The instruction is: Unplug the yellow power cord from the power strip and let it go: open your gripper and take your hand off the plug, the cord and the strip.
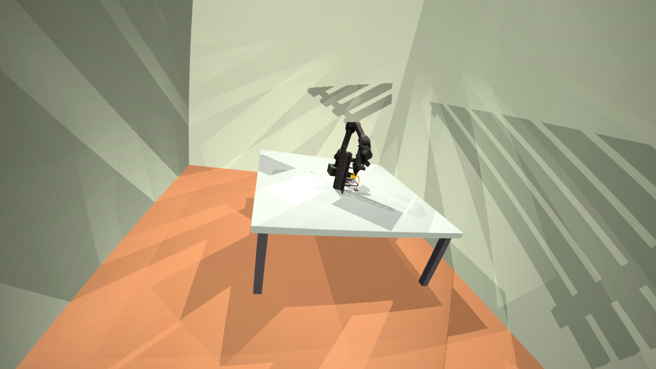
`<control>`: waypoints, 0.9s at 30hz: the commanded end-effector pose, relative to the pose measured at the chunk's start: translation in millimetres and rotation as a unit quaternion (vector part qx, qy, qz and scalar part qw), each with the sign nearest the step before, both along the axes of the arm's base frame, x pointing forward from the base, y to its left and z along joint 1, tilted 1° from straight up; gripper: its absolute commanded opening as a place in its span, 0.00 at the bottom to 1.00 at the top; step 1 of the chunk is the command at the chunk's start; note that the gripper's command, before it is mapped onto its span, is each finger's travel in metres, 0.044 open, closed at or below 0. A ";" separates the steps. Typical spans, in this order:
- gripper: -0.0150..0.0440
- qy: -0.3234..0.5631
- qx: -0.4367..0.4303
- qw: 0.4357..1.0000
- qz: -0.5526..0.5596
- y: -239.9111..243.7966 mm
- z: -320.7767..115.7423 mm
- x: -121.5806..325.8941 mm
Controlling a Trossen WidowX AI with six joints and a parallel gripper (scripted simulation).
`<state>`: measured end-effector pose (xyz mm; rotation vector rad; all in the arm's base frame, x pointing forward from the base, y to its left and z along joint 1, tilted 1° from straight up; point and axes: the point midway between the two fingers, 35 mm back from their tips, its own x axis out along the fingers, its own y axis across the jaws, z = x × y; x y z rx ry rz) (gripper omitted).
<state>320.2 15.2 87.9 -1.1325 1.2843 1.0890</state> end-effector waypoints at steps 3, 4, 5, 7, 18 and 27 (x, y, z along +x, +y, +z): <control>0.25 -0.004 0.016 1.000 0.008 22.6 2.1 3.1; 0.25 -0.004 0.016 1.000 0.008 24.2 2.2 3.3; 0.25 -0.004 0.016 1.000 0.008 25.8 2.3 3.5; 0.25 -0.004 0.016 1.000 0.009 29.1 2.5 3.8; 0.25 -0.004 0.017 1.000 0.009 46.9 4.3 4.1; 0.57 -0.004 0.015 1.000 0.010 41.4 1.5 2.2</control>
